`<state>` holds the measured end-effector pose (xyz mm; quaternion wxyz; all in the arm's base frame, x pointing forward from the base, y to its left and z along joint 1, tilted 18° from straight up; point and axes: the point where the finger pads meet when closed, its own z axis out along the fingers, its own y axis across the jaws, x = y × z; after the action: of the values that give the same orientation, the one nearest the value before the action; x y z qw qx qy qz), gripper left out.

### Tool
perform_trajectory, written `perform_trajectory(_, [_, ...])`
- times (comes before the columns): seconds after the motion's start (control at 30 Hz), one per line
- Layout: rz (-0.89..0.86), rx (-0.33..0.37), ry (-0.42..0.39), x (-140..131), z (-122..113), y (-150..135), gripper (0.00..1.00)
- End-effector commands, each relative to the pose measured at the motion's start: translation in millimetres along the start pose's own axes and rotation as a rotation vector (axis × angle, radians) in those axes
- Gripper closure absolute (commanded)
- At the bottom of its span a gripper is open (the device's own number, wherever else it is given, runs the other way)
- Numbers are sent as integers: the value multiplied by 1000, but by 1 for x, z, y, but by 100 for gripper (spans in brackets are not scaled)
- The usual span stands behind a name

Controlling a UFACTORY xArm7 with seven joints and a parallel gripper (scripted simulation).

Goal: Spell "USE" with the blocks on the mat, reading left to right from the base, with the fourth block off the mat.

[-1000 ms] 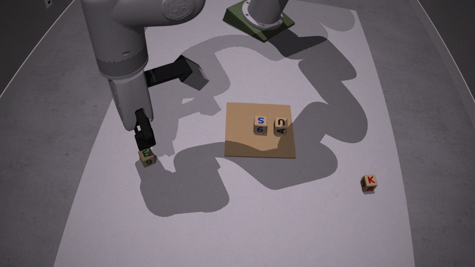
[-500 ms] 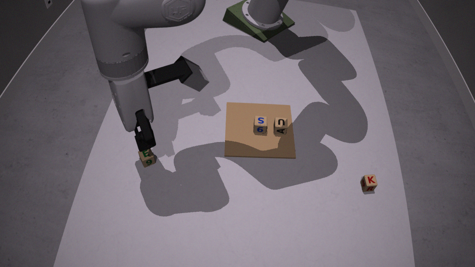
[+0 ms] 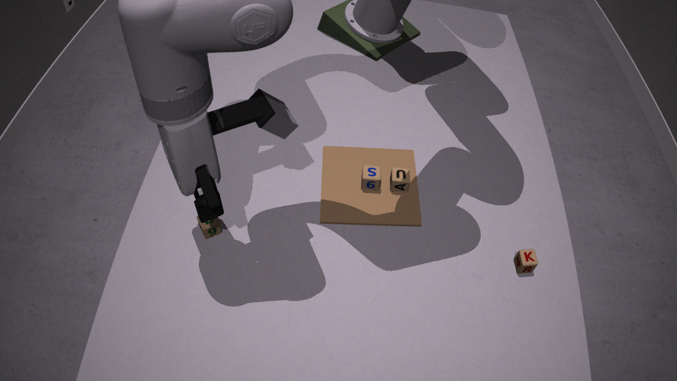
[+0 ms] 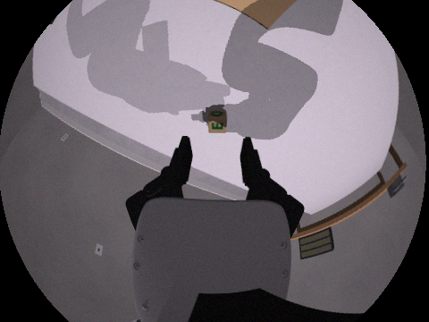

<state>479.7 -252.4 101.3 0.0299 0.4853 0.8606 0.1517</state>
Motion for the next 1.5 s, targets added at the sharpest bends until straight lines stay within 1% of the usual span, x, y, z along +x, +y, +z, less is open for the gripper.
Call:
perform_trajectory(0.0, [0, -2, -4, -2, 5, 0, 37])
perform_trajectory(0.73, [0, -2, -4, -2, 31, 0, 37])
perform_trajectory(1.47, [0, -2, -4, -2, 34, 0, 37])
